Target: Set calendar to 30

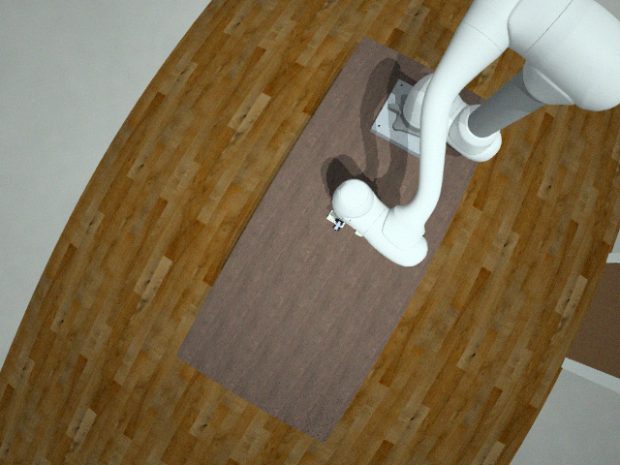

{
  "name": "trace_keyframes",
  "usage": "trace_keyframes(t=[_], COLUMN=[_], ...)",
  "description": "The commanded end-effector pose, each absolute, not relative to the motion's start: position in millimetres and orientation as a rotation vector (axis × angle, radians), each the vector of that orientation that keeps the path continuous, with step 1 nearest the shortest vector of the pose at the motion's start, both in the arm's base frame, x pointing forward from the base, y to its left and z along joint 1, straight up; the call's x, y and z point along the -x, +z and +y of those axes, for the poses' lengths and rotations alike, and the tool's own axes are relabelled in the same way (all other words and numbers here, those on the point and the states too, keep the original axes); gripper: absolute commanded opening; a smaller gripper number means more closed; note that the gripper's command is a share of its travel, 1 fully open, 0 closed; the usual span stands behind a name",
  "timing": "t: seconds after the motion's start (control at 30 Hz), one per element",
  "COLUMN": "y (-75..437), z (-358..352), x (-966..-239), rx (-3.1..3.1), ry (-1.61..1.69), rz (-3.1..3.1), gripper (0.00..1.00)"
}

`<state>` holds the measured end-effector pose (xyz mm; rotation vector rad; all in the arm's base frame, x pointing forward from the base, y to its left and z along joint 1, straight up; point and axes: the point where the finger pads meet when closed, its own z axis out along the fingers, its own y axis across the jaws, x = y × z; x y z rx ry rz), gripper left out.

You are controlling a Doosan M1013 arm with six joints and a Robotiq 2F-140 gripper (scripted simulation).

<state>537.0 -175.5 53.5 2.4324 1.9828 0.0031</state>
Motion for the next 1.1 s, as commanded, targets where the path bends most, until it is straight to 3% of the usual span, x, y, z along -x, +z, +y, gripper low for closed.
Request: trace_keyframes(t=[0.0,0.23,0.67,0.87,1.07], y=[74.6,116.2,120.0,112.7,110.5], z=[-175.4,-175.4,-176.8,-271.0,-296.3], x=[-536.9,-536.7,-536.6,-519.2,-511.7], rx=[-2.433,-2.433,-2.433,-2.433,-2.433], ry=[0.003,0.003,0.003,0.003,0.003], rz=[1.983,1.983,1.983,1.983,1.983], gripper=[0.24,0.24,0.24,0.24,0.24])
